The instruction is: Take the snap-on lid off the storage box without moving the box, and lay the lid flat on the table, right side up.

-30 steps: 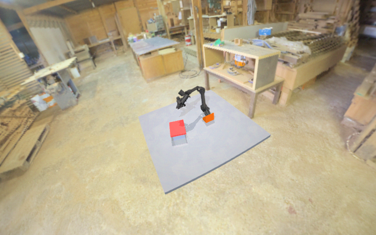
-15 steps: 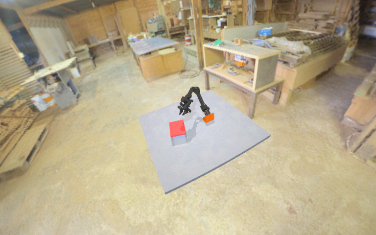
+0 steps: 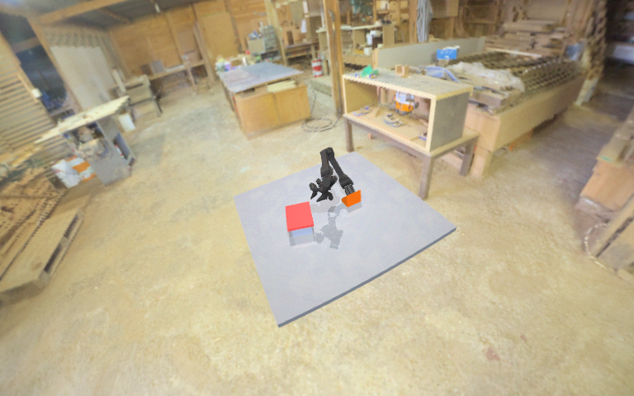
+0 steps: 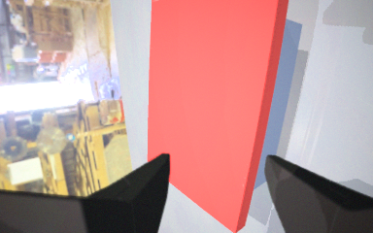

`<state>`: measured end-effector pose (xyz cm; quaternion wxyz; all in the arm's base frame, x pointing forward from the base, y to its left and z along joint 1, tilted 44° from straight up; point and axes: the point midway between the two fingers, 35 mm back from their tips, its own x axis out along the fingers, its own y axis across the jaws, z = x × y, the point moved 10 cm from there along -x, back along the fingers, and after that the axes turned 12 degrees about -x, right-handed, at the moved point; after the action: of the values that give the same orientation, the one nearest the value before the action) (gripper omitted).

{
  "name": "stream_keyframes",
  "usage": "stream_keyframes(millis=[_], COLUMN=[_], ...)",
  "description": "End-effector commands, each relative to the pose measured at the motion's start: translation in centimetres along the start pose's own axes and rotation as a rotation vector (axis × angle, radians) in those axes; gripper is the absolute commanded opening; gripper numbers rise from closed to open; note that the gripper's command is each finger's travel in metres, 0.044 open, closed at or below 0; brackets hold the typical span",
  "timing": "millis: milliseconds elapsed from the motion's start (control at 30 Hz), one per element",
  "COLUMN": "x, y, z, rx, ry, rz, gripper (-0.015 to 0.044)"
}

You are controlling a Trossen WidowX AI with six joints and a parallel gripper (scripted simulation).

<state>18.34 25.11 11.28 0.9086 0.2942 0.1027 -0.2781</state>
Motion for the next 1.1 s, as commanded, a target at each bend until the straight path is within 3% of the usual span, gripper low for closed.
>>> stream_keyframes(millis=[0, 333, 567, 1067], x=[-0.8, -0.7, 3.3, 4.5], y=[-0.5, -0.6, -4.6, -4.6], z=[-1.8, -1.9, -2.9, -3.1], rx=[0.067, 0.067, 0.067, 0.068], ry=[-0.032, -0.032, -0.033, -0.028], rz=[0.048, 0.048, 0.049, 0.04], gripper=[0.0235, 0.0235, 0.0235, 0.0235])
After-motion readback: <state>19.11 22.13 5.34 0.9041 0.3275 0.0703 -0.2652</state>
